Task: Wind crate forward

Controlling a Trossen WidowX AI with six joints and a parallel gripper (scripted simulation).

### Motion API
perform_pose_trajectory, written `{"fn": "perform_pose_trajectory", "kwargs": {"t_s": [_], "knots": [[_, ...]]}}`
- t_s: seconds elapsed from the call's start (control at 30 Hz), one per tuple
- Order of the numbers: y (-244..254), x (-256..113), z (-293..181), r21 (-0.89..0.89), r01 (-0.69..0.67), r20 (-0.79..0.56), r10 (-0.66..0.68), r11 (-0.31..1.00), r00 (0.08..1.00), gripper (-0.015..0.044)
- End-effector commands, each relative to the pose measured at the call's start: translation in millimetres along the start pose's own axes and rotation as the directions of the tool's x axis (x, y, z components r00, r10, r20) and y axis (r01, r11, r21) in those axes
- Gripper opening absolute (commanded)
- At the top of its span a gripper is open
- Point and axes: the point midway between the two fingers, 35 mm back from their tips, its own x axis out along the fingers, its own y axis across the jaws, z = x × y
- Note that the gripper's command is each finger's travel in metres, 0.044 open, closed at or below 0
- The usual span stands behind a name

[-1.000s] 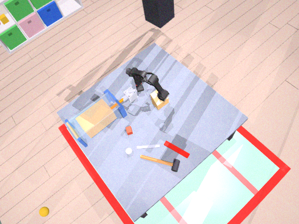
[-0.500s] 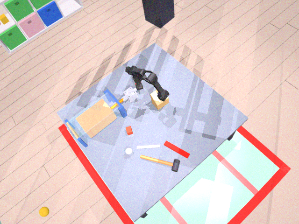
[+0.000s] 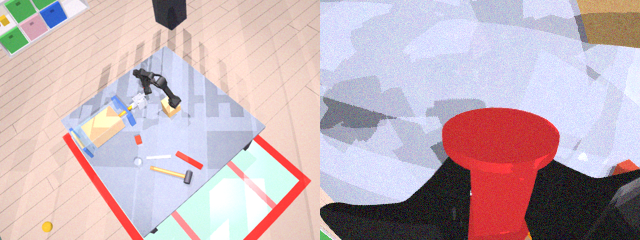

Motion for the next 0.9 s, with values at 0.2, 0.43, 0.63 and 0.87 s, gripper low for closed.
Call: {"fn": "perform_pose_trajectory", "kwargs": {"t_s": [0.2, 0.43, 0.63, 0.87], "knots": [[21, 0, -13, -0.006, -0.016, -0.011, 0.016, 1.0, 1.0, 0.0], [38, -1, -30, -0.007, -0.017, -0.012, 0.017, 1.0, 1.0, 0.0], [44, -1, -37, -0.007, -0.017, -0.012, 0.017, 1.0, 1.0, 0.0], [49, -2, -45, -0.007, -0.018, -0.013, 0.018, 1.0, 1.0, 0.0]]}}
